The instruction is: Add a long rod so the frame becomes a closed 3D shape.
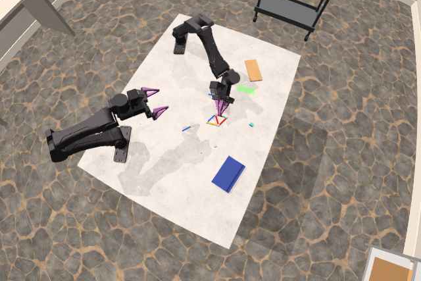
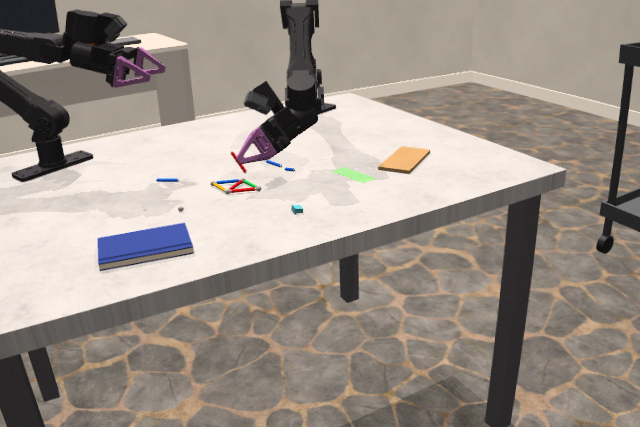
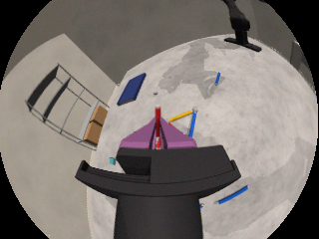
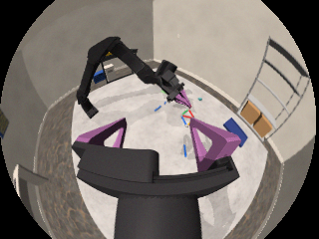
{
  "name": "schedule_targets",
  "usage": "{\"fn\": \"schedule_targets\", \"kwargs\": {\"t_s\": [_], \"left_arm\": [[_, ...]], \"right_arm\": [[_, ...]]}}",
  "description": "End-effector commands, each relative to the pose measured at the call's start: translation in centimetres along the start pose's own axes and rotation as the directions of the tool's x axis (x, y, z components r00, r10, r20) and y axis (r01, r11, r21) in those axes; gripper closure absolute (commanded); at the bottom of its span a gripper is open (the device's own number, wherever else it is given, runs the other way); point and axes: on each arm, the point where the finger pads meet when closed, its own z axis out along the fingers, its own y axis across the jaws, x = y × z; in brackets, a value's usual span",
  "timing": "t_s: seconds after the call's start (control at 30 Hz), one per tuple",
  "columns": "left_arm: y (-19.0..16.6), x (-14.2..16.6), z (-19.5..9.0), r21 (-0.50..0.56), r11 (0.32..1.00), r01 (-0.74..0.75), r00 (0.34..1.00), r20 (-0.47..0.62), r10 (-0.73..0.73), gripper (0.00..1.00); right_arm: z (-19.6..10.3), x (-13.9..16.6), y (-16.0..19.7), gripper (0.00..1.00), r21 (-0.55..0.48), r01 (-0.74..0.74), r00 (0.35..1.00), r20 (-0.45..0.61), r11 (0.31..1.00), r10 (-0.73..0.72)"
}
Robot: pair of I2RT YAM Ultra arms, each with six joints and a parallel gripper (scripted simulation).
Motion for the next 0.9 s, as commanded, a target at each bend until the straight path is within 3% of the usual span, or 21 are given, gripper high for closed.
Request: {"fn": "schedule_targets", "kwargs": {"t_s": [0.0,0.87], "left_arm": [[1.6,-0.5,0.0,-0.018,0.999,-0.031,0.999,0.022,0.032,1.00],[1.6,2.6,0.0,-0.017,0.999,-0.028,0.999,0.022,0.028,1.00]], "right_arm": [[-0.4,-0.2,-0.2,0.00,0.005,-0.003,1.000,0.005,1.000,0.003],[-0.4,-0.2,-0.2,0.00,0.005,-0.003,1.000,0.005,1.000,0.003]]}}
